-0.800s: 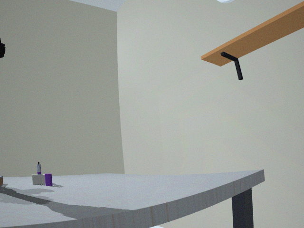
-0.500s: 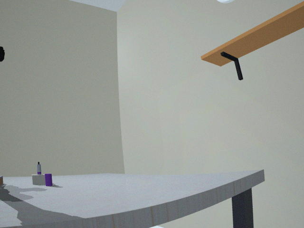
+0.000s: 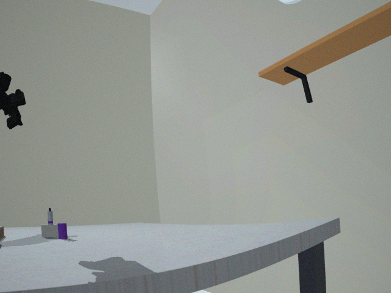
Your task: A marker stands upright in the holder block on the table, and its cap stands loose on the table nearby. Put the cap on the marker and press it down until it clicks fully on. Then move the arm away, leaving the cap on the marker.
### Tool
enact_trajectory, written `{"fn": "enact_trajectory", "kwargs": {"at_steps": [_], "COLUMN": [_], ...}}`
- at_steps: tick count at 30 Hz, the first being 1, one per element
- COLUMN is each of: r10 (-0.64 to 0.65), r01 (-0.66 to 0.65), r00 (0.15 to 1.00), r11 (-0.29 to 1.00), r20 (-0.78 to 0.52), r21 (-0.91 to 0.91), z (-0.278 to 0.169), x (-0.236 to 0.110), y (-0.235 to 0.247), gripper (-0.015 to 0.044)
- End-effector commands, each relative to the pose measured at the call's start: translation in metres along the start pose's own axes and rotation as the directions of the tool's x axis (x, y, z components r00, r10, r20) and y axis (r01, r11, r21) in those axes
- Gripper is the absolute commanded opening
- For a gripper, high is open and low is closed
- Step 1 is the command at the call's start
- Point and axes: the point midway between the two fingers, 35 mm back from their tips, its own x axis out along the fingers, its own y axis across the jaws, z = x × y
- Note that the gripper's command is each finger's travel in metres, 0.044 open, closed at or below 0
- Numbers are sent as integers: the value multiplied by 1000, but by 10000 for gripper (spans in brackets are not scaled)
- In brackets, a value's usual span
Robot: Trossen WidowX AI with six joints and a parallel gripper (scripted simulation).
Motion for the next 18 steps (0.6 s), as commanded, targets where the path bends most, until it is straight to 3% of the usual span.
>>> {"fn": "enact_trajectory", "kwargs": {"at_steps": [1, 9, 18], "r10": [-221, -561, -807], "r01": [224, 566, 796], "r00": [973, 818, 590], "r11": [974, 825, 589], "r20": [72, 126, 42], "r21": [-43, -1, 140], "z": [30, 92, 139], "x": [40, 67, 39], "y": [-57, -173, -302], "gripper": [244, 244, 244]}}
